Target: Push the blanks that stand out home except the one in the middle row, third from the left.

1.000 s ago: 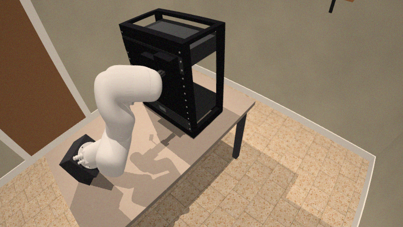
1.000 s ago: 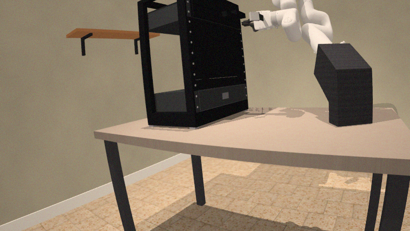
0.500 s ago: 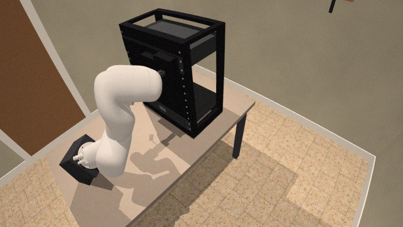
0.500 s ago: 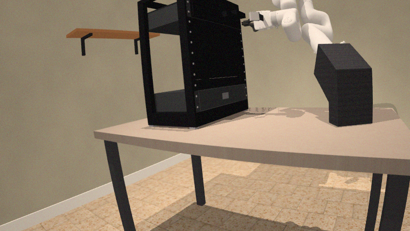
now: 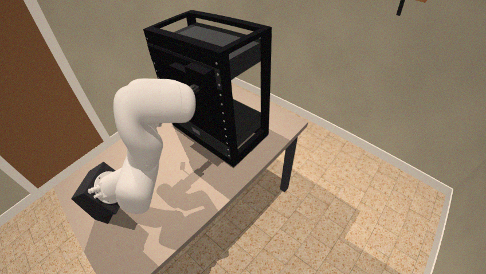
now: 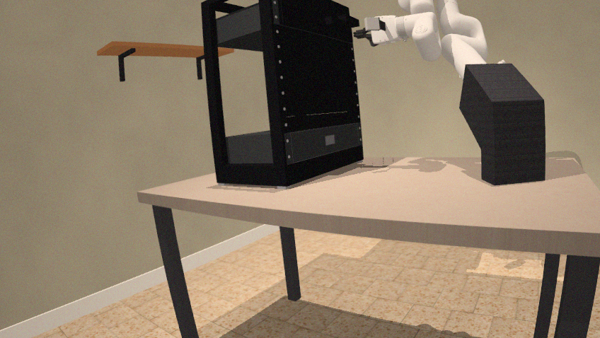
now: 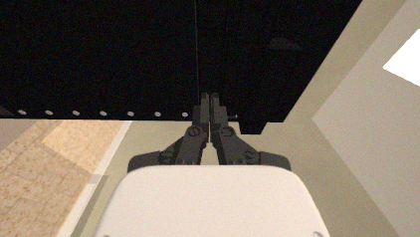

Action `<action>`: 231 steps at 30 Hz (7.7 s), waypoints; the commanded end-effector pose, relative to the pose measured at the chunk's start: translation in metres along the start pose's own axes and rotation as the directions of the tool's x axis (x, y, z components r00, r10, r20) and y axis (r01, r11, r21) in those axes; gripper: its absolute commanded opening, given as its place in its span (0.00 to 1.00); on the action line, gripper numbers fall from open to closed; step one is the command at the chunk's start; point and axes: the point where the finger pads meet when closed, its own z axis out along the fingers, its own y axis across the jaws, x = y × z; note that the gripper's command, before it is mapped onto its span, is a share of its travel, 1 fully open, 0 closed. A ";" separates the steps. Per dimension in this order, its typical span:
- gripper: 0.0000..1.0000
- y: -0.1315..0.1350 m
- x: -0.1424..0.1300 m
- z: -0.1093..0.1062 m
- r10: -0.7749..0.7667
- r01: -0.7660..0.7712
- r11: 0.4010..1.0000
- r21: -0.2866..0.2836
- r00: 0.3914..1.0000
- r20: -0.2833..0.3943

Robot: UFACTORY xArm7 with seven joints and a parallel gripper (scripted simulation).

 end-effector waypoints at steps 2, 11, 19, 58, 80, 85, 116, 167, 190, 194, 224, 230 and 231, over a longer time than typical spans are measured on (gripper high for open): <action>0.00 0.007 0.001 -0.063 0.004 -0.004 1.000 0.000 1.000 0.006; 0.00 0.014 0.005 -0.010 -0.055 0.055 0.998 -0.004 0.998 0.011; 0.00 0.048 0.002 -0.053 -0.121 0.121 0.993 -0.002 0.991 0.052; 0.00 0.058 0.001 -0.060 0.004 -0.004 1.000 0.000 1.000 0.006; 0.00 0.058 0.001 -0.006 0.004 -0.004 1.000 0.000 1.000 0.006; 0.00 0.058 0.001 -0.006 0.004 -0.004 1.000 0.000 1.000 0.006; 0.00 0.059 0.001 0.010 0.004 -0.004 1.000 0.000 1.000 0.006; 0.00 0.059 0.001 0.027 0.004 -0.004 1.000 0.000 1.000 0.006; 0.00 0.059 0.000 0.032 0.004 -0.004 1.000 0.000 1.000 0.006; 0.00 0.059 0.000 0.033 0.004 -0.004 1.000 0.000 1.000 0.006; 0.00 0.059 0.000 0.038 0.004 -0.004 1.000 0.000 1.000 0.006; 0.00 0.059 0.000 0.039 0.004 -0.004 1.000 0.000 1.000 0.006; 0.00 0.059 0.000 0.039 0.004 -0.004 1.000 0.000 1.000 0.006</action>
